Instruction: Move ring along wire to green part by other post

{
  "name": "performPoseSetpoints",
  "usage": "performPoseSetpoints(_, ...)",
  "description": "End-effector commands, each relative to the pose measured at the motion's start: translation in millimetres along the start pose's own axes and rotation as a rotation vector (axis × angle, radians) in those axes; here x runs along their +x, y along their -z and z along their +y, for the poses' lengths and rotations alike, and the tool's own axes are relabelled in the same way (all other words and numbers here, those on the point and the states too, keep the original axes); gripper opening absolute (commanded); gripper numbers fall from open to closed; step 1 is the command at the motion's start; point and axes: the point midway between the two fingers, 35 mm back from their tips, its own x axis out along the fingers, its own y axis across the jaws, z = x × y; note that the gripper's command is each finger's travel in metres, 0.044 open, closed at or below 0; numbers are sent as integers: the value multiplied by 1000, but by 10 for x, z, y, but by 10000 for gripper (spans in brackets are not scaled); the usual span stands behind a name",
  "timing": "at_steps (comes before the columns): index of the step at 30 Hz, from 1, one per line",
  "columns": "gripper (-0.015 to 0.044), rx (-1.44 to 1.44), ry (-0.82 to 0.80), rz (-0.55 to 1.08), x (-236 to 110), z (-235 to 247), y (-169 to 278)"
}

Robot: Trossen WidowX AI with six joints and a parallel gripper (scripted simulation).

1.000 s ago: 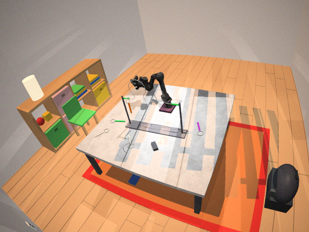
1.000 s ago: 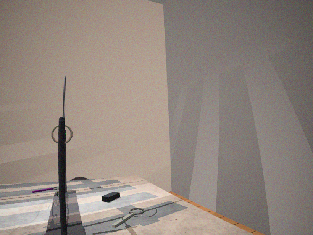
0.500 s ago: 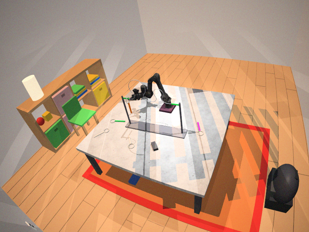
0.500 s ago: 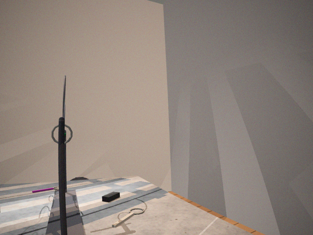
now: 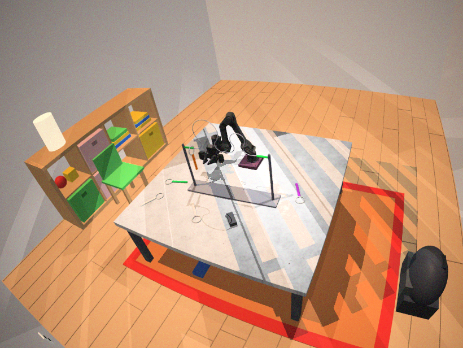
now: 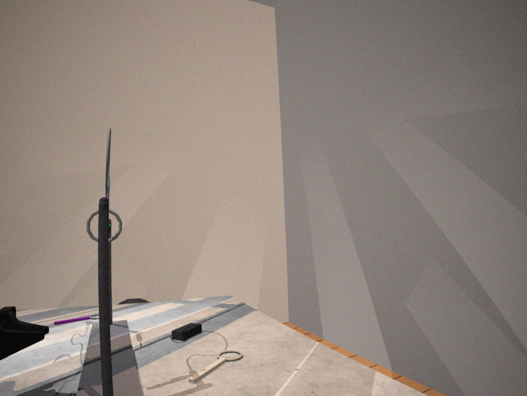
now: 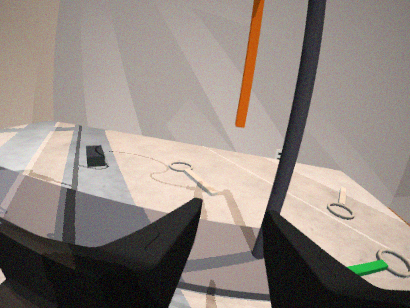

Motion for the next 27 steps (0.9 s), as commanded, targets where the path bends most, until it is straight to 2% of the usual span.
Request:
performPoseSetpoints(1,160,-14,-22,1,20,44,14)
performPoseSetpoints(11,160,-2,-20,-4,474,-5,-459)
performPoseSetpoints(27,160,-2,-20,-6,633,-18,-503)
